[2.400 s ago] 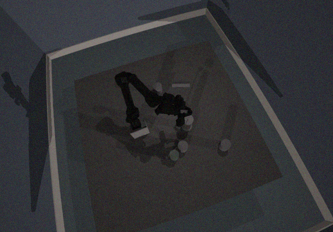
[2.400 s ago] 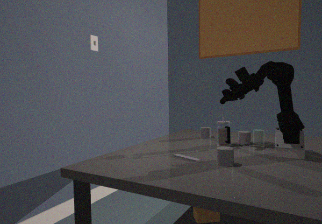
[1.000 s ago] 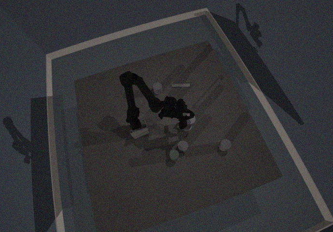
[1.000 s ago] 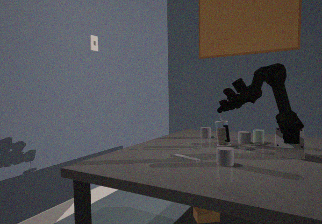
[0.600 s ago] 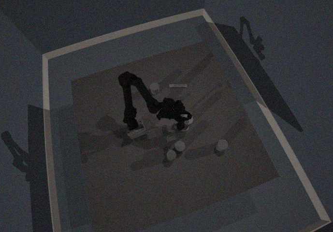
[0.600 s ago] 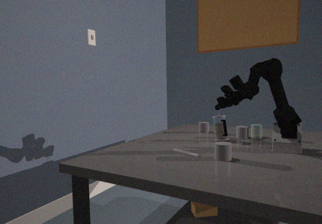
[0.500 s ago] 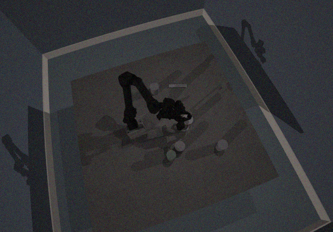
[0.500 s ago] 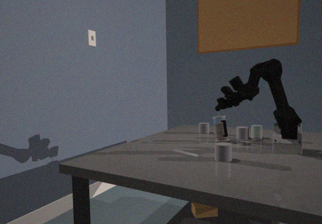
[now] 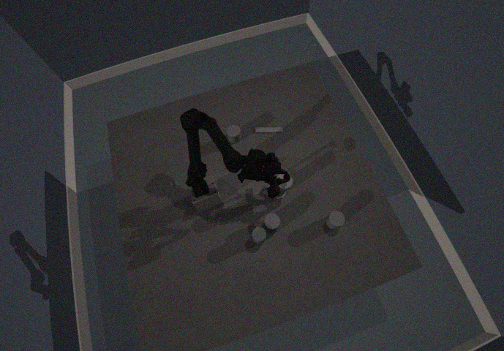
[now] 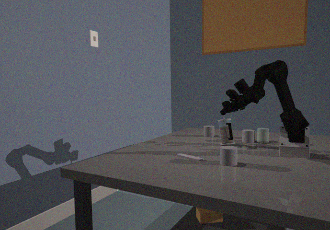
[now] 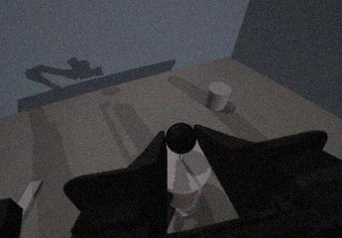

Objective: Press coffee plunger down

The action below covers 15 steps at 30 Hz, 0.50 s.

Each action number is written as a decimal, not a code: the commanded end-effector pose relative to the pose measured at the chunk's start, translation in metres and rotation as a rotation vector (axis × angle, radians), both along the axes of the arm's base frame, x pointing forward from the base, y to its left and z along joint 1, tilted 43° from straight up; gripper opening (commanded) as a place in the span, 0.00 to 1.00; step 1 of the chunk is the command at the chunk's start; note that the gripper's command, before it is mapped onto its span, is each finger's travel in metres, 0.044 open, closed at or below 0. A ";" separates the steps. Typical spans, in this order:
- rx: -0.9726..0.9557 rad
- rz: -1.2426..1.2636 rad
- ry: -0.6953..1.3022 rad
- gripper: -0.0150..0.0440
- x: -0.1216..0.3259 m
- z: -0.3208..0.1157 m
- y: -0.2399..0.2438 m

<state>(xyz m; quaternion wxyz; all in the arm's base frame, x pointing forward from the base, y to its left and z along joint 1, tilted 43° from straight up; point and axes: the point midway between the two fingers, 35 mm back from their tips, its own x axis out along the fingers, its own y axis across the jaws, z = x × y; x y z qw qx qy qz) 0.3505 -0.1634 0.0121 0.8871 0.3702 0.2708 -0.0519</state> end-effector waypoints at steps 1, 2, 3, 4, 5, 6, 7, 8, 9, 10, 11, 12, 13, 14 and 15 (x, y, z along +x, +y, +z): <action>0.034 0.018 0.023 0.47 -0.001 -0.009 0.008; 0.034 0.018 0.023 0.47 -0.001 -0.009 0.008; 0.034 0.018 0.023 0.47 -0.001 -0.009 0.008; 0.034 0.018 0.023 0.47 0.000 -0.009 0.008; 0.034 0.018 0.023 0.47 0.000 -0.009 0.008; 0.034 0.018 0.023 0.47 0.000 -0.009 0.008; 0.034 0.018 0.023 0.47 0.000 -0.009 0.008; 0.034 0.018 0.023 0.47 0.000 -0.009 0.008; 0.034 0.018 0.023 0.47 0.000 -0.009 0.008; 0.034 0.018 0.023 0.47 0.000 -0.009 0.008; 0.034 0.018 0.023 0.47 0.000 -0.009 0.007; 0.034 0.018 0.023 0.47 0.000 -0.009 0.007; 0.034 0.018 0.023 0.47 0.000 -0.010 0.007; 0.034 0.018 0.023 0.47 0.000 -0.010 0.007; 0.034 0.018 0.023 0.47 0.000 -0.010 0.007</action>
